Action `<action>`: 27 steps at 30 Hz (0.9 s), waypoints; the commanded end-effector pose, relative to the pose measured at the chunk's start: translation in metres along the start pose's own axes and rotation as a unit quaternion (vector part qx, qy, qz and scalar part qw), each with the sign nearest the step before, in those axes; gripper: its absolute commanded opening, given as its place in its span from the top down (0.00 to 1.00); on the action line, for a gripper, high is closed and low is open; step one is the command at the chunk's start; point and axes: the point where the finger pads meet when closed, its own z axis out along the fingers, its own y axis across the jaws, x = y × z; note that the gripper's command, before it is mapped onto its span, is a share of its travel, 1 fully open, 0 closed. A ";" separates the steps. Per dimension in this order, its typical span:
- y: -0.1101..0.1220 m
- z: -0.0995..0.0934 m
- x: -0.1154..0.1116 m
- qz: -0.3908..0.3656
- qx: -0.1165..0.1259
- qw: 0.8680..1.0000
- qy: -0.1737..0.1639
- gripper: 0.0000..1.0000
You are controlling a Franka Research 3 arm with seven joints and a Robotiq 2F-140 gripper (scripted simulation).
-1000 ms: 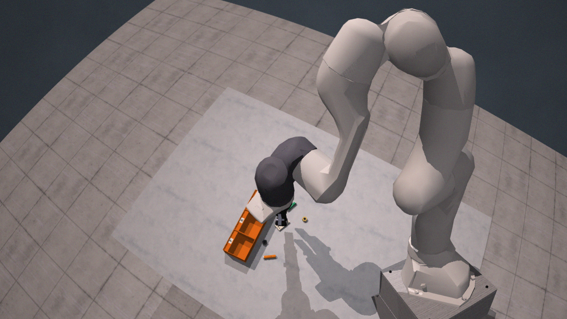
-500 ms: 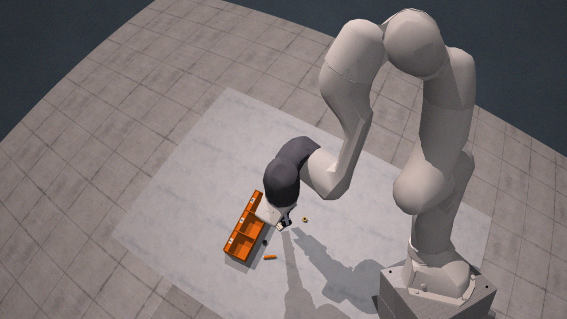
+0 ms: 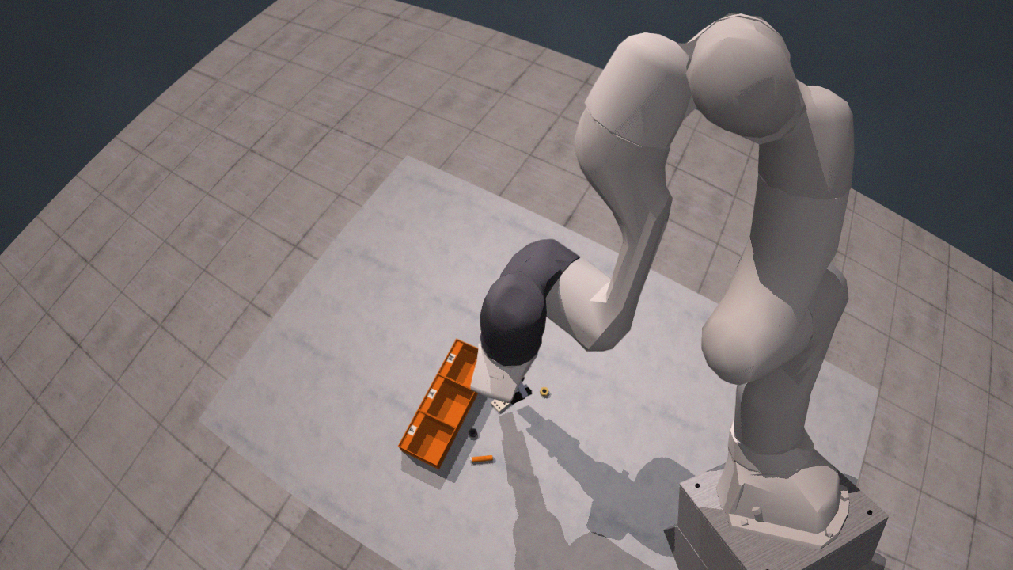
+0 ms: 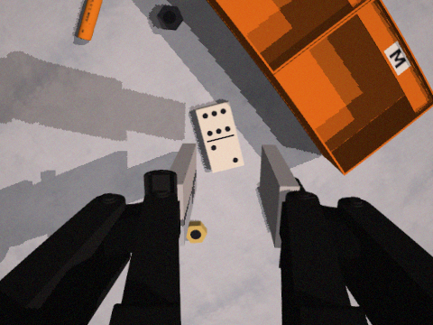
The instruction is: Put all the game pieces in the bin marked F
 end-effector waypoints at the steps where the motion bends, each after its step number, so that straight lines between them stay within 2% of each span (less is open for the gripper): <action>1: -0.002 -0.001 0.003 -0.077 0.013 0.997 0.009 0.75; 10: -0.002 -0.001 0.003 -0.130 0.022 0.991 0.015 0.75; 27: -0.002 -0.001 0.001 -0.130 0.022 0.991 0.015 0.75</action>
